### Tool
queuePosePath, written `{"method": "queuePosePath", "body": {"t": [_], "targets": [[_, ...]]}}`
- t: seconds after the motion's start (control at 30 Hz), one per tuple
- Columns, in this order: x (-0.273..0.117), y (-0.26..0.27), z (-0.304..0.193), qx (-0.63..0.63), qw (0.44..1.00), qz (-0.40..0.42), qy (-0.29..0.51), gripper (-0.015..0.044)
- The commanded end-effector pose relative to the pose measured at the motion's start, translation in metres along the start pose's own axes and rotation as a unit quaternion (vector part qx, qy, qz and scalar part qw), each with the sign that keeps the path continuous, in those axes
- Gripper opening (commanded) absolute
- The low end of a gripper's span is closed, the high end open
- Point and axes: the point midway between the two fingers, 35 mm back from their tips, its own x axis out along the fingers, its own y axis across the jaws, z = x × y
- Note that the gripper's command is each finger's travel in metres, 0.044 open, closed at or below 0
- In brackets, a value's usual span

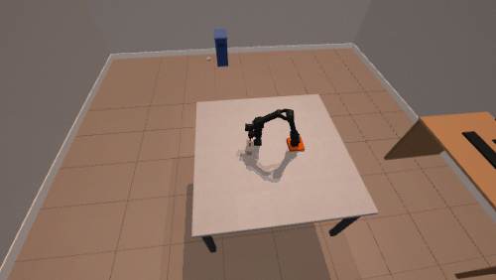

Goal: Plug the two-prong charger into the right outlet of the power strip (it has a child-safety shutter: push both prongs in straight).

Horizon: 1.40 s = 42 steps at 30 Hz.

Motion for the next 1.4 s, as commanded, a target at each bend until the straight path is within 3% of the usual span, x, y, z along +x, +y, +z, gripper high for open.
{"method": "queuePosePath", "body": {"t": [0.0,1.37], "targets": [[-0.0009,0.0009,0.0018,0.002,1.000,0.003,-0.001,0.0000],[-0.0012,0.0007,0.0077,0.002,1.000,0.003,-0.001,0.0000]]}}
